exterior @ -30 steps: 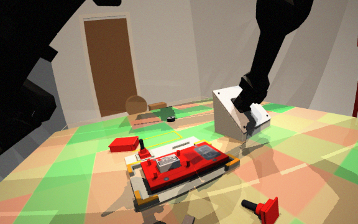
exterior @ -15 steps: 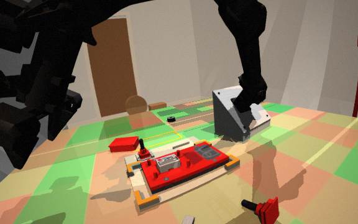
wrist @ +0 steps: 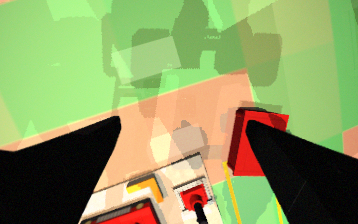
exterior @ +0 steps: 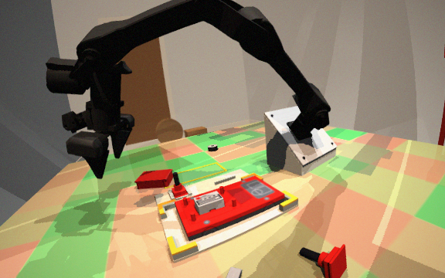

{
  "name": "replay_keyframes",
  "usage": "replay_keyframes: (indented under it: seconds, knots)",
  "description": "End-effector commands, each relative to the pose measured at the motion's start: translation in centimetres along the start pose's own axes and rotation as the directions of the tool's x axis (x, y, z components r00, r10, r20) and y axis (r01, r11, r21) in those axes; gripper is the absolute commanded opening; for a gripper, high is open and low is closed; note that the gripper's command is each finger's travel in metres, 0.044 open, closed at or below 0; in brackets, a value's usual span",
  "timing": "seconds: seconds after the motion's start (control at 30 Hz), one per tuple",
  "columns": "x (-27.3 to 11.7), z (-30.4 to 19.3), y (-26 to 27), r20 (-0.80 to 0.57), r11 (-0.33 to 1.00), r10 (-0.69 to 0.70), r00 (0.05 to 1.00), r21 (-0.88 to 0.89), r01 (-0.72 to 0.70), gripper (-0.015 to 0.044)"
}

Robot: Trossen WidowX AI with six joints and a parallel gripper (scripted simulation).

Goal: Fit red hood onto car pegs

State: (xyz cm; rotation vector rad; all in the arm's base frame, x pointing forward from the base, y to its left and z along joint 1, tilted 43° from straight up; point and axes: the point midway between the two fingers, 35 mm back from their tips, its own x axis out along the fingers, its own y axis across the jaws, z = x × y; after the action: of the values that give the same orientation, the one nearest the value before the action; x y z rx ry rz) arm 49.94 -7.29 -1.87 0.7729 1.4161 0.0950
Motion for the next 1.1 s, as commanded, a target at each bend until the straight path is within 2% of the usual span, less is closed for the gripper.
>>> replay_keyframes:
  seconds: [0.0, 0.37, 1.07]
  knots:
    - [0.7, -0.9, -3.4, -0.068, 1.000, 0.010, 0.998, 0.023, -0.009, 0.0440]
    - [2.8, -5.3, -12.6, -0.266, 0.990, 0.109, 0.958, 0.112, -0.081, 0.0440]
    - [3.8, -5.5, -12.6, -0.268, 0.990, 0.111, 0.957, 0.113, -0.083, 0.0440]
